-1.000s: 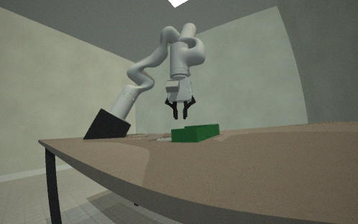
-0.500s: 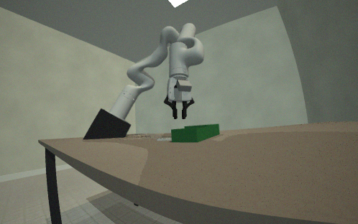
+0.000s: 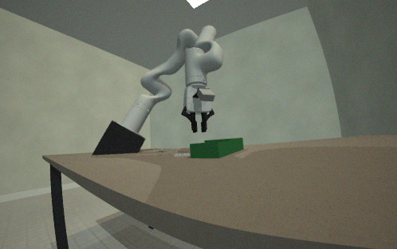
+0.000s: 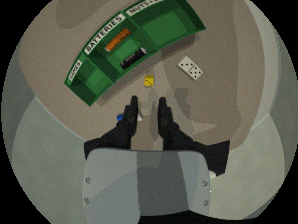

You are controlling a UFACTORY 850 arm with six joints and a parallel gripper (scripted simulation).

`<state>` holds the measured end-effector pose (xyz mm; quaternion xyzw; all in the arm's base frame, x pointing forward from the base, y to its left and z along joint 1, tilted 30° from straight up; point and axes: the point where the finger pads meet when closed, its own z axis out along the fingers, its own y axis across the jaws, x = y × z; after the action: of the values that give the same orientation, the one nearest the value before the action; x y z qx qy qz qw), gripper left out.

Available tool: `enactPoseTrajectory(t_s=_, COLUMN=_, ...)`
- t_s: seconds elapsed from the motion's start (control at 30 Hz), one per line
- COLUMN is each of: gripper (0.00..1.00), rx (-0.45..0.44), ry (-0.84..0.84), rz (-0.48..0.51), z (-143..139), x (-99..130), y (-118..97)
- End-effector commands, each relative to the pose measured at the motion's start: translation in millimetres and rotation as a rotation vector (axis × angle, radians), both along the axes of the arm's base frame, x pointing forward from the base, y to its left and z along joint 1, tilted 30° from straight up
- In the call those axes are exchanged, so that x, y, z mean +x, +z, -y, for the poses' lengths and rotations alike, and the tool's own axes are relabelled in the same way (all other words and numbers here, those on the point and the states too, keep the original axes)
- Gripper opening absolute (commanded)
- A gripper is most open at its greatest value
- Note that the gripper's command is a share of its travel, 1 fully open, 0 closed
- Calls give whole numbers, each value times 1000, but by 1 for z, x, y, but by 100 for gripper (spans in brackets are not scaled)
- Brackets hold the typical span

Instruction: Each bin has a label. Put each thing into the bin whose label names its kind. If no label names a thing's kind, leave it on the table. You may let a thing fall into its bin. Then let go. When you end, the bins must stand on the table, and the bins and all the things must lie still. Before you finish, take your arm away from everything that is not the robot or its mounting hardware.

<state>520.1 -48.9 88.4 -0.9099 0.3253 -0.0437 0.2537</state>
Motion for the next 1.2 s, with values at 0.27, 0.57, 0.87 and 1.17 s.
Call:
enactPoseTrajectory(t_s=0.27, gripper=30, rx=0, ry=-1, rz=2, z=1, x=1, y=1)
enactPoseTrajectory(t_s=0.57, gripper=30, rx=0, ry=0, rz=2, z=1, x=1, y=1)
enactPoseTrajectory(t_s=0.87, gripper=30, rx=0, ry=-1, rz=2, z=-12, x=8, y=-24)
enactPoseTrajectory(t_s=1.17, gripper=30, rx=0, ry=-1, rz=2, z=-27, x=17, y=-55)
